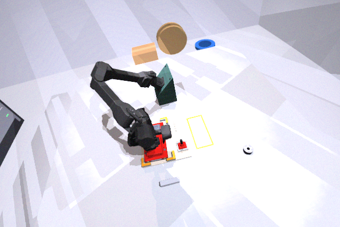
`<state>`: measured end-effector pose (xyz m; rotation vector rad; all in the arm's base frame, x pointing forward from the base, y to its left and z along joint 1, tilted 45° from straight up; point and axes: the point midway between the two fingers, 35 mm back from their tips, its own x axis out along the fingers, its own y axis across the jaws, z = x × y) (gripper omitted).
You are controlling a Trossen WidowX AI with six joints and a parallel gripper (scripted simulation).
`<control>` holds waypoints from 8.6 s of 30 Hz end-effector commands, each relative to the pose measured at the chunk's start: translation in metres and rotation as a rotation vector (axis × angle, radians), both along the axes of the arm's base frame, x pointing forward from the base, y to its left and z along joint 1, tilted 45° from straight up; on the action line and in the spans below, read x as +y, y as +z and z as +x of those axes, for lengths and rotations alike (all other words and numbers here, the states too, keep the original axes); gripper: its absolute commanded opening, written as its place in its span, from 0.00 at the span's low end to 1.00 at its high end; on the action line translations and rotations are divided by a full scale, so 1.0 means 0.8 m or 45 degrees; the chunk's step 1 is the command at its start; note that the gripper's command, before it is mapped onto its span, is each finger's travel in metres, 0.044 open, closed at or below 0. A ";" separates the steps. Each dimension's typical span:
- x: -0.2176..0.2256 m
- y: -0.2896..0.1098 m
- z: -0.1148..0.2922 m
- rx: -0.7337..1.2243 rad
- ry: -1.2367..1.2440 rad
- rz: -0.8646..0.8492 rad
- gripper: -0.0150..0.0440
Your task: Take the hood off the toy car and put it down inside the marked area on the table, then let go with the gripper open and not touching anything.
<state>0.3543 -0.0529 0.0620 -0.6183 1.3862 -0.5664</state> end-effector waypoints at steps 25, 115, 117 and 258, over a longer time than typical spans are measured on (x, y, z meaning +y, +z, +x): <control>-0.013 -0.013 0.001 0.006 0.003 -0.007 1.00; 0.163 -0.052 -0.018 0.009 0.016 0.041 0.25; 0.173 -0.062 -0.022 0.010 0.015 0.042 0.25; 0.183 -0.223 -0.067 0.002 0.002 0.013 0.25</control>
